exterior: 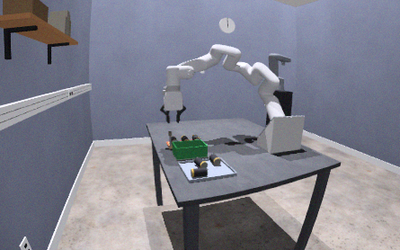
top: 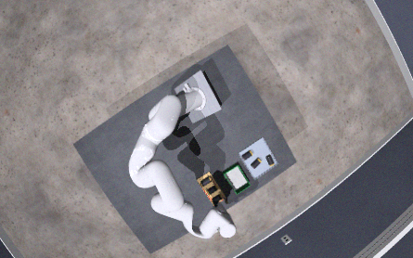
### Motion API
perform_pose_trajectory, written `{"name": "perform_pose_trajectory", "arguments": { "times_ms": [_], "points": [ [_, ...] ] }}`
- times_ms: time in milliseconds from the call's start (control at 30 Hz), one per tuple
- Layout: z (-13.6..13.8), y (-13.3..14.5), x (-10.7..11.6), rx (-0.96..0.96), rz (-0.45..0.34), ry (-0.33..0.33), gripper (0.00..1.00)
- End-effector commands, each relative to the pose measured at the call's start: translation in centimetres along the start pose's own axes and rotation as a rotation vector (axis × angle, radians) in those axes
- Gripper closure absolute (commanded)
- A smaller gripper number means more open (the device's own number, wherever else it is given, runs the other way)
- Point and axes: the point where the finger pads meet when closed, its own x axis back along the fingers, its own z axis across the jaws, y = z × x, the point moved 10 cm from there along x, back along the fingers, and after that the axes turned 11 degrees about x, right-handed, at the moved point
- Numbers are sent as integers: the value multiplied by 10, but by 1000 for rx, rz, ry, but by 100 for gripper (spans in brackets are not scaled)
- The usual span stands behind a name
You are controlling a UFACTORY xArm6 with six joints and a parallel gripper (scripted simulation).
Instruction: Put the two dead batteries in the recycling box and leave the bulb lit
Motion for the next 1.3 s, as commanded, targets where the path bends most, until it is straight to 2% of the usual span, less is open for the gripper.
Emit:
{"name": "perform_pose_trajectory", "arguments": {
  "times_ms": [0,400,633,933,1067,1267],
  "points": [
    [-1,-1,2,-1,1,-4,49],
    [-1,-1,2,-1,1,-4,49],
    [-1,-1,13,-1,1,-4,49],
    [3,0,13,-1,1,-4,49],
    [21,6,13,-1,1,-4,49],
    [72,21,13,-1,1,-4,49]
  ]
}}
